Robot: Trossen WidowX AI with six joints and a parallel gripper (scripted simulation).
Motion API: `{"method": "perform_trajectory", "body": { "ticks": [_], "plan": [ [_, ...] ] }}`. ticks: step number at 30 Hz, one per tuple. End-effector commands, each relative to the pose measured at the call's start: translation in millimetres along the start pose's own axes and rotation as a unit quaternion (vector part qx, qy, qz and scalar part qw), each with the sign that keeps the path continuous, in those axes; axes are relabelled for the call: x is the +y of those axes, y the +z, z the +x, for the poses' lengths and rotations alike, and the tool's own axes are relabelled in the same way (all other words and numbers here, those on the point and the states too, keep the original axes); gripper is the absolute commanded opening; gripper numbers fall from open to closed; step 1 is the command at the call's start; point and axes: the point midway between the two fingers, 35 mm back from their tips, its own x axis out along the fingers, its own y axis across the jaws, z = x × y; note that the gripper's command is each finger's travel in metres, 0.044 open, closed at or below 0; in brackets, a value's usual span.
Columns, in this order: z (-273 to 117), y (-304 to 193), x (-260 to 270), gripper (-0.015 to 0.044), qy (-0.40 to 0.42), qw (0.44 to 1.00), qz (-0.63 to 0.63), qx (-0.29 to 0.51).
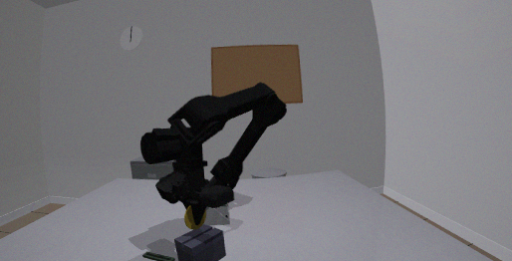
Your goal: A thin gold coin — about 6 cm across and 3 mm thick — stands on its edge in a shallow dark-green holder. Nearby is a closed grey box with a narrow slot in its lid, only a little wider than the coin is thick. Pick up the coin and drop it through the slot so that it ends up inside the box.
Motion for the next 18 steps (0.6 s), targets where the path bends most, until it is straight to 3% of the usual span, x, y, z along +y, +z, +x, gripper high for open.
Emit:
{"method": "perform_trajectory", "body": {
  "ticks": [1,18],
  "plan": [
    [2.6,-2.8,0.9,0.0,0.001,1.0,0.004,0.003],
    [5.9,-1.6,0.3,0.0,0.001,1.0,0.004,0.003]
  ]
}}
